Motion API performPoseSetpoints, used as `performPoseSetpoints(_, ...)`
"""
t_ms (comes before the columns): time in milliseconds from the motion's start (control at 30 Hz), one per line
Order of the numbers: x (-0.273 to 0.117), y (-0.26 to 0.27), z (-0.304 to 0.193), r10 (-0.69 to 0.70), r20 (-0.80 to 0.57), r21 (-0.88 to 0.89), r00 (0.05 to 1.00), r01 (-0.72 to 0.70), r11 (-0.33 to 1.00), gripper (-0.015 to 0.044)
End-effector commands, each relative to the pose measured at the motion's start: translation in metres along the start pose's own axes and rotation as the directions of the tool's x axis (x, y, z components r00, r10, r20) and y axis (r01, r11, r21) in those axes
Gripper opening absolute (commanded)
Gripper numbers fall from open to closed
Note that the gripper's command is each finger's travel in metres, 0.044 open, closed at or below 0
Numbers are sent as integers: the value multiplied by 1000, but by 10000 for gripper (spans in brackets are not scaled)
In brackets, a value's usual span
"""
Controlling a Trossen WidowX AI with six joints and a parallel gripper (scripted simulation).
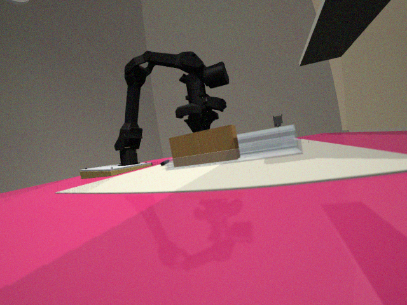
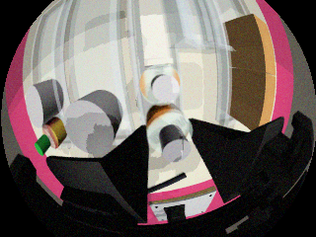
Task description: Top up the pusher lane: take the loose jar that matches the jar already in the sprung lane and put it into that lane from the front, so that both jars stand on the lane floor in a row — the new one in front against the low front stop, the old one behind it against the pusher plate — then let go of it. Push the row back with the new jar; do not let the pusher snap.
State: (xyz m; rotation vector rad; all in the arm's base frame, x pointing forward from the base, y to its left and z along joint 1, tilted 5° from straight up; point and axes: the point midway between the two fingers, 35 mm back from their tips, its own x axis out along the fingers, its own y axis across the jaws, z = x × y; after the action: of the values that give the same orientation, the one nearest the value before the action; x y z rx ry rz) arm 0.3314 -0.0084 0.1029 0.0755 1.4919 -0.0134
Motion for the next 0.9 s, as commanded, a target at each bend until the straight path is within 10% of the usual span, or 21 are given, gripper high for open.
performPoseSetpoints(0, 1, 1, 6, 3, 26, -4, 1000, -3, 1000, 0)
performPoseSetpoints(867, 9, 1, 5, 3, 26, -4, 1000, -3, 1000, 0)
